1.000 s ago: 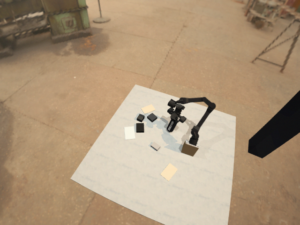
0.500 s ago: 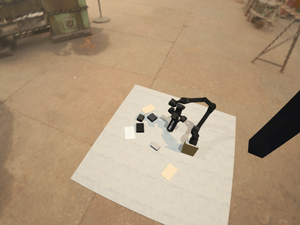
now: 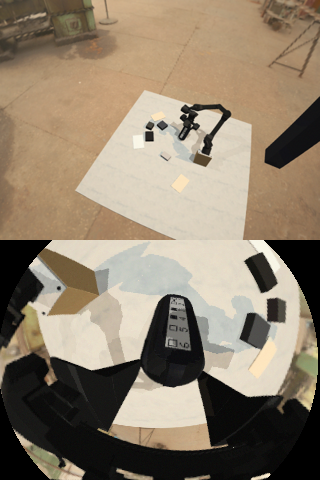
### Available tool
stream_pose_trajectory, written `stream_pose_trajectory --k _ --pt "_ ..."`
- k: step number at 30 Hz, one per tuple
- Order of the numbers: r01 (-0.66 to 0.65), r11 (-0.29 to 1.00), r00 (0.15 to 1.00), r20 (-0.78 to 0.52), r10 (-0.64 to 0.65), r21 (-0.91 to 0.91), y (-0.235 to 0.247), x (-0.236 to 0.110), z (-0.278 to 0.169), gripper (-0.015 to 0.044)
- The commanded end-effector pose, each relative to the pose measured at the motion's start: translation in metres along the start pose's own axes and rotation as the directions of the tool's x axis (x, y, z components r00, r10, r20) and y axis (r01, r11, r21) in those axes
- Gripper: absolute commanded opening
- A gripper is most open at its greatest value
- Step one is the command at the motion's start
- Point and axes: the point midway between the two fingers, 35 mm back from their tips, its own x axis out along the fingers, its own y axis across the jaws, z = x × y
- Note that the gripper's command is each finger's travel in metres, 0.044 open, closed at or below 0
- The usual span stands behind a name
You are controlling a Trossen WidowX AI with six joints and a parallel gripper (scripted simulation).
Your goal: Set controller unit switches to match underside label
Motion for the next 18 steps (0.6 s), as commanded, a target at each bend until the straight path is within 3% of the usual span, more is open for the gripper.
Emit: stream_pose_trajectory --k 1,18 --pt "-0.010 1.000 1.000 0.010 0.010 -0.006 0.002 0.005 -0.001 0.0338" --pt "-0.010 1.000 1.000 0.009 0.010 -0.005 0.002 0.013 -0.012 0.0338"
